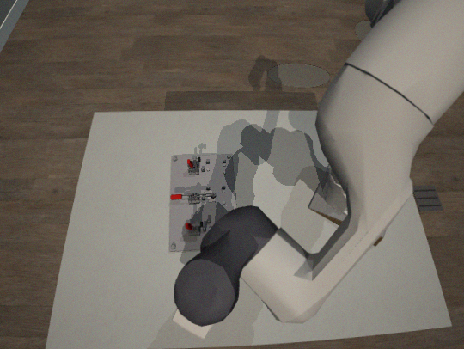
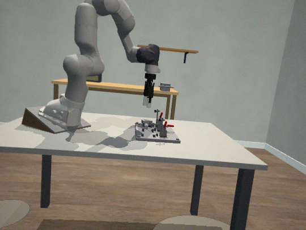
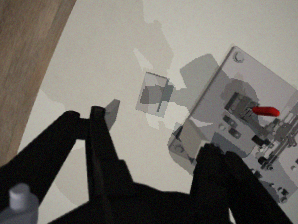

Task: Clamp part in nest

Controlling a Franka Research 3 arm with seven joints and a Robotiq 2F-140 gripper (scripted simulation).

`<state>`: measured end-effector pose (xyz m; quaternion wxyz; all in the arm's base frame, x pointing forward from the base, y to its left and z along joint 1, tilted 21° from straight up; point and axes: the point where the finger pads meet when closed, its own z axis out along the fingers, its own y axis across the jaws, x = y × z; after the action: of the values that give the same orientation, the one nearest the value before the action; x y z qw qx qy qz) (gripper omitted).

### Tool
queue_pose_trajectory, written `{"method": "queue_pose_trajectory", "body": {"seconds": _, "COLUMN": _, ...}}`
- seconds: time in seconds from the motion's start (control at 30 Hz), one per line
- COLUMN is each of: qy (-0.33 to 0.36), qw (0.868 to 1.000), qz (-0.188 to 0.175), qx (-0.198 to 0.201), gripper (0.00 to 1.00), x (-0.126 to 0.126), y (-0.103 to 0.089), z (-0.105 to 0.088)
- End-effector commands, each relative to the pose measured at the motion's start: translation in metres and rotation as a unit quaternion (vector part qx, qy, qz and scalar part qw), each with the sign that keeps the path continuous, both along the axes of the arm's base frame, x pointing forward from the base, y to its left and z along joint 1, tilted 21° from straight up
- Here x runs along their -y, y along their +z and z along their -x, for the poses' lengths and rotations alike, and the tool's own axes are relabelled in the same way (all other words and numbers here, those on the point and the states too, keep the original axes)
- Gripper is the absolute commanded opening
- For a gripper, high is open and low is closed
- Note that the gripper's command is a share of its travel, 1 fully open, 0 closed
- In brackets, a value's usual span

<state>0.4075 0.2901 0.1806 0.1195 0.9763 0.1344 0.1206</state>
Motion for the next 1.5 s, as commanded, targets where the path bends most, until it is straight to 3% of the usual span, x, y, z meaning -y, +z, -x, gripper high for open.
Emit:
{"method": "queue_pose_trajectory", "body": {"seconds": 0.0, "qy": -0.005, "qw": 1.000, "qz": -0.008, "qx": 0.018, "gripper": 0.58, "x": -0.006, "y": -0.006, "z": -0.013}}
{"method": "queue_pose_trajectory", "body": {"seconds": 0.23, "qy": -0.005, "qw": 1.000, "qz": -0.008, "qx": 0.018, "gripper": 0.58, "x": 0.000, "y": -0.033, "z": -0.022}}
{"method": "queue_pose_trajectory", "body": {"seconds": 0.5, "qy": -0.005, "qw": 1.000, "qz": -0.008, "qx": 0.018, "gripper": 0.58, "x": 0.003, "y": -0.050, "z": -0.027}}
{"method": "queue_pose_trajectory", "body": {"seconds": 1.03, "qy": -0.005, "qw": 1.000, "qz": -0.008, "qx": 0.018, "gripper": 0.58, "x": 0.007, "y": -0.067, "z": -0.033}}
{"method": "queue_pose_trajectory", "body": {"seconds": 1.47, "qy": -0.005, "qw": 1.000, "qz": -0.008, "qx": 0.018, "gripper": 0.58, "x": 0.007, "y": -0.070, "z": -0.033}}
